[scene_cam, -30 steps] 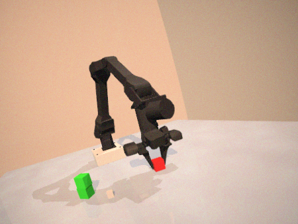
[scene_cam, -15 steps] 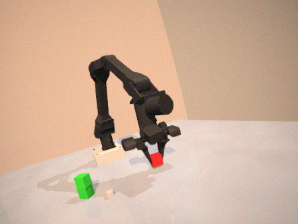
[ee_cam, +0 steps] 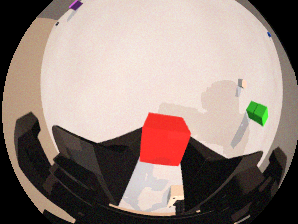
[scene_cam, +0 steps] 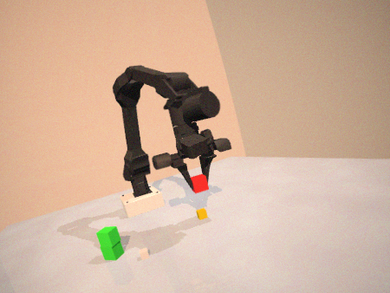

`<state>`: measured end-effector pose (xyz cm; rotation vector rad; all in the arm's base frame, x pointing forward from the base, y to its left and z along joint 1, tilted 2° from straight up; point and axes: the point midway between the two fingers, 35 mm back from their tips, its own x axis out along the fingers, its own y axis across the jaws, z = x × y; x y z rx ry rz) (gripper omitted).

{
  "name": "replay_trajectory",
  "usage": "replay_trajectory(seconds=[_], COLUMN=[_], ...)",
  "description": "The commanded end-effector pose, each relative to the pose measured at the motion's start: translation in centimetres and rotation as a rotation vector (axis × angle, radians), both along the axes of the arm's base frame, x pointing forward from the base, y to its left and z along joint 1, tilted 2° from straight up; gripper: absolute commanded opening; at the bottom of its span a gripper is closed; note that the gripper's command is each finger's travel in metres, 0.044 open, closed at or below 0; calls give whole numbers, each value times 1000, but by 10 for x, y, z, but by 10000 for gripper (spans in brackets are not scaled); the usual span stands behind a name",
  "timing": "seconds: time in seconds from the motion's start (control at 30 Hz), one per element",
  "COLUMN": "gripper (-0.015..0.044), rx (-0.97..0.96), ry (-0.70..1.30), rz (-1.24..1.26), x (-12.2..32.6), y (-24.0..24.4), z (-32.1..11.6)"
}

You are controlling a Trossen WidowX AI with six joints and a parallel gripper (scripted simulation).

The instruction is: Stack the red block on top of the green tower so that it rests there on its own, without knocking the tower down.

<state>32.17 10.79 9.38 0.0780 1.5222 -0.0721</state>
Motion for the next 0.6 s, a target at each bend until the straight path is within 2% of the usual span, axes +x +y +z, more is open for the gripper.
replay_trajectory(seconds=[0.0,0.13,0.57], gripper=[0,0,0], rx=[3,3,3], ry=[-19,-19,-22], rz=[0,0,-9], x=[0,0,2], y=[0,0,-8], z=[23,35,36])
